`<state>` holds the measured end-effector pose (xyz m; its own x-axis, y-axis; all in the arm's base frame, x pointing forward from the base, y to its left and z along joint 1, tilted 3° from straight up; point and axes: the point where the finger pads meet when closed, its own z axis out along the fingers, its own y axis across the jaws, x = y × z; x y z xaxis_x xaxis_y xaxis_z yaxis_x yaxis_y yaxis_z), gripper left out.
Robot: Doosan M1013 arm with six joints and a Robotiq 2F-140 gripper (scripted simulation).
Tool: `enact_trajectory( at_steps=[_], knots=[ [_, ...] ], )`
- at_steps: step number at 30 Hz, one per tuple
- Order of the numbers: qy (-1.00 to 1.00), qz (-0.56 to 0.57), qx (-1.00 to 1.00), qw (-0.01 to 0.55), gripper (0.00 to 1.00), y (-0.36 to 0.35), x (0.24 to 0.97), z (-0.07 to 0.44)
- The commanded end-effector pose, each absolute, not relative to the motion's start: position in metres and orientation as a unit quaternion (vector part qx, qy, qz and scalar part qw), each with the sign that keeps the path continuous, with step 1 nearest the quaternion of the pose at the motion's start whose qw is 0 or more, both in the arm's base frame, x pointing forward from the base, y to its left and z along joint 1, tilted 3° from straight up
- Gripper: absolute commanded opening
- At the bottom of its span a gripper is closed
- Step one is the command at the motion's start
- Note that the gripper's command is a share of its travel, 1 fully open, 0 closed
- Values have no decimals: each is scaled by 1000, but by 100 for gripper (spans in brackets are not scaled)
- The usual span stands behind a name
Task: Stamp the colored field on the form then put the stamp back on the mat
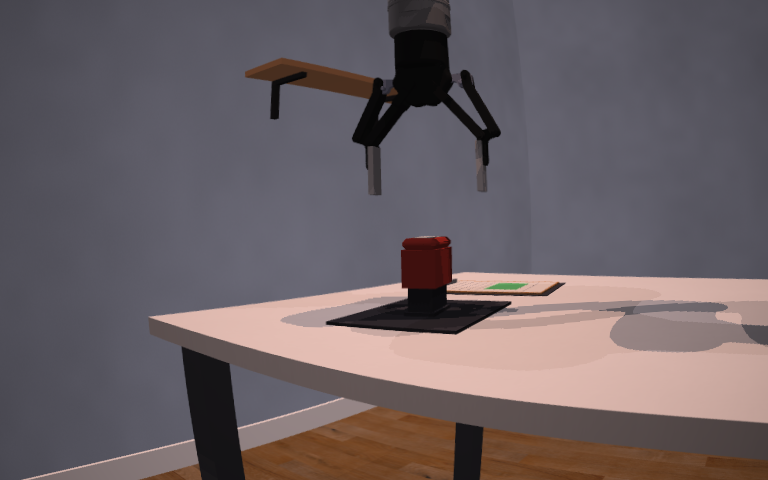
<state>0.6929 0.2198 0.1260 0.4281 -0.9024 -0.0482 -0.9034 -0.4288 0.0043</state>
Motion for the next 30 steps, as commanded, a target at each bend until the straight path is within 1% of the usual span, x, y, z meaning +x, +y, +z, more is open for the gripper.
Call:
enact_trajectory(
  at_steps=[1, 9, 11, 14, 18, 24, 27, 30],
  knots=[
    [534, 21, -845, 11, 100, 220, 693, 126],
    [534, 21, -845, 11, 100, 220, 693, 127],
    [534, 21, -845, 11, 100, 220, 693, 137],
    [534, 19, -845, 12, 100, 218, 692, 165],
    [534, 19, -845, 12, 100, 218, 692, 175],
    [537, 19, -844, 12, 100, 217, 692, 176],
    [571, 19, -821, 11, 100, 204, 697, 175],
    [653, 20, -757, 9, 100, 173, 708, 174]
  ],
)
